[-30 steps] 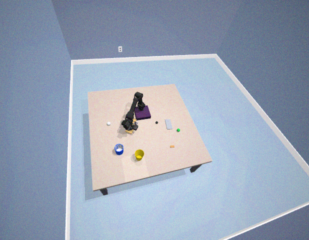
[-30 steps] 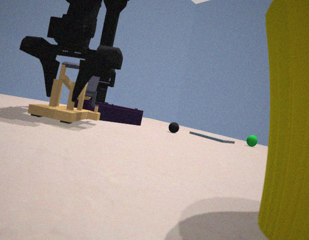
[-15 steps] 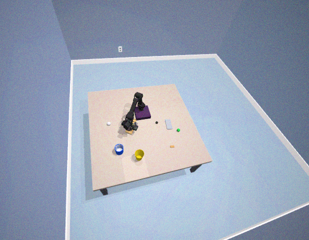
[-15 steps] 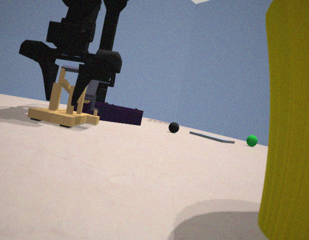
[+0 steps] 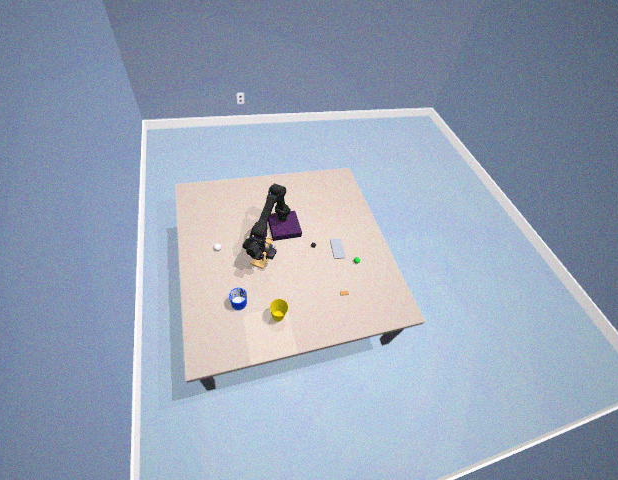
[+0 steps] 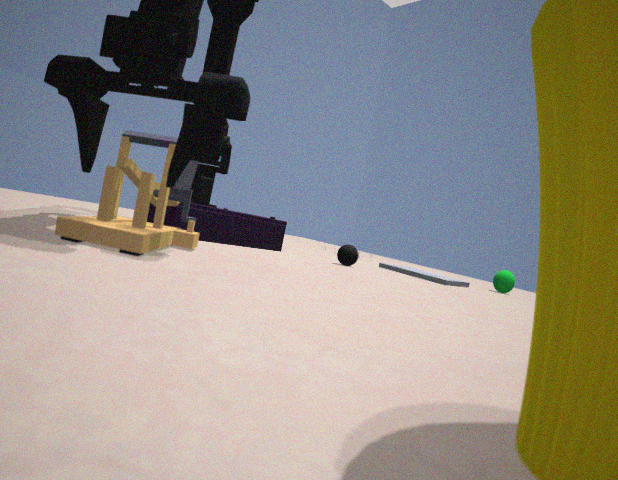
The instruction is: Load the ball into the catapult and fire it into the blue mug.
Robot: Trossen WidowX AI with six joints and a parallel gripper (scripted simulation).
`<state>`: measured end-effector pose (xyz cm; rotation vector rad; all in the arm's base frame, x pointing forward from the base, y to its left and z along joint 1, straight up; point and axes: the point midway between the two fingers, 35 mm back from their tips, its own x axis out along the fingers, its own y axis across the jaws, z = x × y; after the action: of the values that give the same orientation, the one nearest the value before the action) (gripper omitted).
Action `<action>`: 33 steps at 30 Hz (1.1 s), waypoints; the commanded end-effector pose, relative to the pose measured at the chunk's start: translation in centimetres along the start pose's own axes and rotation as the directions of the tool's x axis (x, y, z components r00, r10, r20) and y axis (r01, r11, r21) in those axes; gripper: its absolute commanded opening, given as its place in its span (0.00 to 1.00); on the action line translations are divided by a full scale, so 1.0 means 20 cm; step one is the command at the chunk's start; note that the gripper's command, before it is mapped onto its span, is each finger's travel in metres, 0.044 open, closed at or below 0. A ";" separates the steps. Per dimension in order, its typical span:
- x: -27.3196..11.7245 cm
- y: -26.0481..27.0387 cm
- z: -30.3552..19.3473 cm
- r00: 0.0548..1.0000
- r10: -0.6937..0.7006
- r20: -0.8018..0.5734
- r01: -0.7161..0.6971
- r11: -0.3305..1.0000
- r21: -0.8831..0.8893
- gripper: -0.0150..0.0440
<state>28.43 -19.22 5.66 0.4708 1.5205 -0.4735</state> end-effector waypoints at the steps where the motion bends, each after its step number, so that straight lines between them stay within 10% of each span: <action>1: -0.32 0.00 0.00 1.000 0.000 0.030 0.000 1.000 0.000 1.00; 33: -0.04 0.00 0.00 1.000 0.005 0.030 -0.005 1.000 -0.005 1.00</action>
<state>28.36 -19.27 7.42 0.4608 1.4835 -0.4811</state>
